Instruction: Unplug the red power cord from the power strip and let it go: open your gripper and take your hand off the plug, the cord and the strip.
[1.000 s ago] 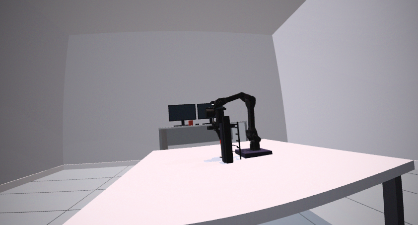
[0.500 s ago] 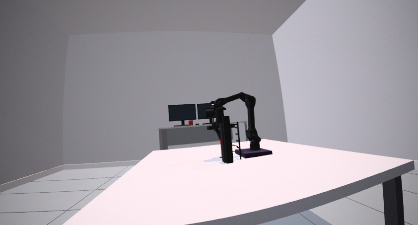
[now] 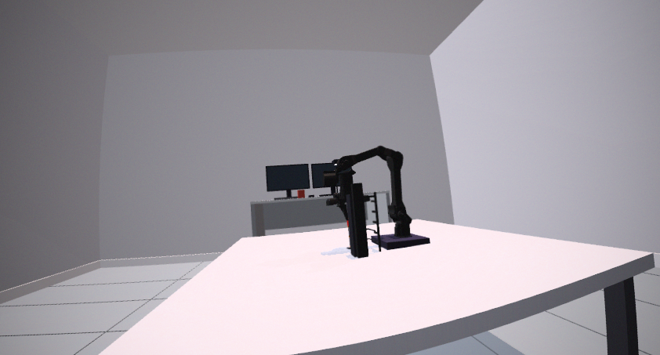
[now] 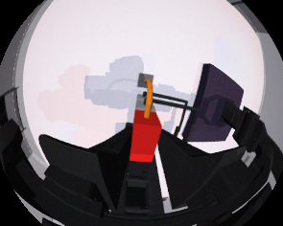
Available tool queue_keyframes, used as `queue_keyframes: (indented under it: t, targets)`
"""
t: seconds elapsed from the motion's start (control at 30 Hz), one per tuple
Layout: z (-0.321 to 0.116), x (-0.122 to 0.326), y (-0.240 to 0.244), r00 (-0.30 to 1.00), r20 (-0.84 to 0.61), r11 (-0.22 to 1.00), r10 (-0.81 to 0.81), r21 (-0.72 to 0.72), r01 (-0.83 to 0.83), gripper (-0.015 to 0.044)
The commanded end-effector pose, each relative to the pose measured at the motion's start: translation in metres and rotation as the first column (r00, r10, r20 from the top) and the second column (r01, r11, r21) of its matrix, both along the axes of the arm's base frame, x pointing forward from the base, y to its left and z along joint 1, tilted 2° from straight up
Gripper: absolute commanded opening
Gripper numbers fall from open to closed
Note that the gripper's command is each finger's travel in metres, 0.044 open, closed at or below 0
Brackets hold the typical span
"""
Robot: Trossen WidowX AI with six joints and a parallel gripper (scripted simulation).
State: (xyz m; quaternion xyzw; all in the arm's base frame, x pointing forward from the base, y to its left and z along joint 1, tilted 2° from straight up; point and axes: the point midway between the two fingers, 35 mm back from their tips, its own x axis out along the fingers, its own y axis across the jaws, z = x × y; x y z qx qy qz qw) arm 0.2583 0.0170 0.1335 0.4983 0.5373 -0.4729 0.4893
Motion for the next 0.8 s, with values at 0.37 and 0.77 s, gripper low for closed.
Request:
queue_keyframes:
  t: [0.37, 0.77]
  targets:
    - [0.001, -0.001, -0.04, 0.999, -0.001, 0.996, -0.035, -0.087, 0.035, 0.0053]
    - [0.001, -0.001, -0.04, 0.999, -0.001, 0.996, -0.035, -0.087, 0.035, 0.016]
